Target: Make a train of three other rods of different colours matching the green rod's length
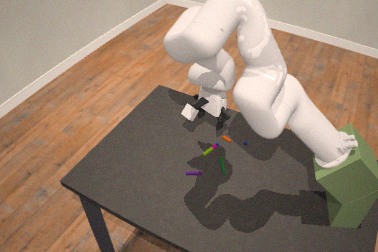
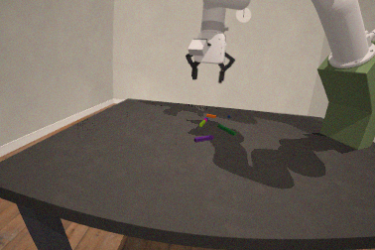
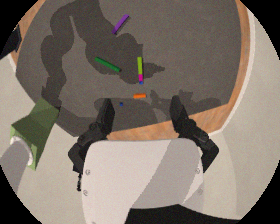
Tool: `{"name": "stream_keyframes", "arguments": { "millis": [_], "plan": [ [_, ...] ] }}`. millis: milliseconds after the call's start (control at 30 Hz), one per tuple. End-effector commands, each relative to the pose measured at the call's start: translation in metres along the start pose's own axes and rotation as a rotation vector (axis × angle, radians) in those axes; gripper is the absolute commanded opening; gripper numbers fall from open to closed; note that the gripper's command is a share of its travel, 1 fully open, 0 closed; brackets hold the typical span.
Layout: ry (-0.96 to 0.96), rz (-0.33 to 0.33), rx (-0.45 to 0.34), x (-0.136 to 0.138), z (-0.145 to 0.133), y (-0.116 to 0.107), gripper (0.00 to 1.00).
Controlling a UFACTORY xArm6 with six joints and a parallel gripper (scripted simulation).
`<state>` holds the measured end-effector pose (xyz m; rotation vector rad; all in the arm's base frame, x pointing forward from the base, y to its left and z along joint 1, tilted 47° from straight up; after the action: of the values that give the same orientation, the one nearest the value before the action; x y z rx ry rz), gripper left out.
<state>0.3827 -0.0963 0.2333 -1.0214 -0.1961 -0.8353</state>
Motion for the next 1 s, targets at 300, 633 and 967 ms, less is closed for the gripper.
{"name": "stream_keyframes", "arguments": {
  "millis": [300, 633, 967],
  "plan": [
    [0.001, 0.008, 0.001, 0.001, 0.001, -0.032, 1.0],
    [0.001, 0.008, 0.001, 0.001, 0.001, -0.032, 1.0],
    [0.001, 0.008, 0.001, 0.001, 0.001, -0.032, 1.0]
  ]
}}
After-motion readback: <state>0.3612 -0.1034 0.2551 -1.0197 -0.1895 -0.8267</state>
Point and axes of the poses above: the point where the finger pads meet when closed, its own y axis out along the fingers, its own x axis across the jaws, z = x × y, the point moved 5 cm from there along -y, back along the fingers, and after that the axes turned 10 degrees about y, right-handed, at the moved point
